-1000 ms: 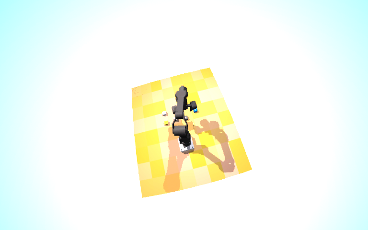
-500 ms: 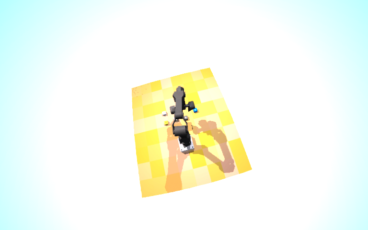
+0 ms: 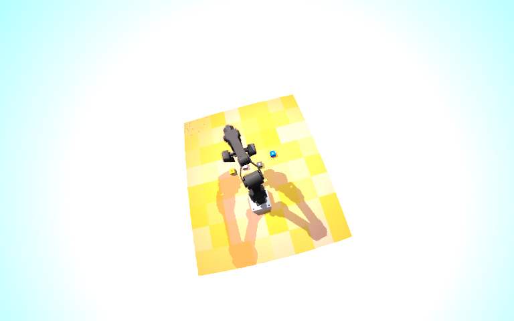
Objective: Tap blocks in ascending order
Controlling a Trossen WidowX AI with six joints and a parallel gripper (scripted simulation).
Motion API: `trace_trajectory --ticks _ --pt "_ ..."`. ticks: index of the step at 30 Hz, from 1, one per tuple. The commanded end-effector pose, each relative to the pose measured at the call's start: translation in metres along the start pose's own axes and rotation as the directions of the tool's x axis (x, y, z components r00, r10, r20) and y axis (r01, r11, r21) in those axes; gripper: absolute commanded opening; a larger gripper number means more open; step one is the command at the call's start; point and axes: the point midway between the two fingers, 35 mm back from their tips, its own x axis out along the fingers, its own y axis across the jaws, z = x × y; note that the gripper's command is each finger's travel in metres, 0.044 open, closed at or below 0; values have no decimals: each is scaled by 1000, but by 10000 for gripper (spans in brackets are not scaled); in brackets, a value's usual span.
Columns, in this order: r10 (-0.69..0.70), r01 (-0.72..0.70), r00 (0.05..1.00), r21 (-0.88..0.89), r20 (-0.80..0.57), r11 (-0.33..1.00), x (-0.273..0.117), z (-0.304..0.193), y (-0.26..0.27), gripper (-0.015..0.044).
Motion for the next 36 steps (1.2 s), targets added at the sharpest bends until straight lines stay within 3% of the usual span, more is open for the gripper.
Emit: trace_trajectory --ticks 1,12,20,36 --pt "-1 1 1000 4 1 1000 0 1 1 400" --pt "-1 1 1000 4 1 1000 0 1 3 400" --pt "6 -6 1000 4 1 1000 0 3 89 400" --pt "7 -7 1000 4 1 1000 0 3 91 400"
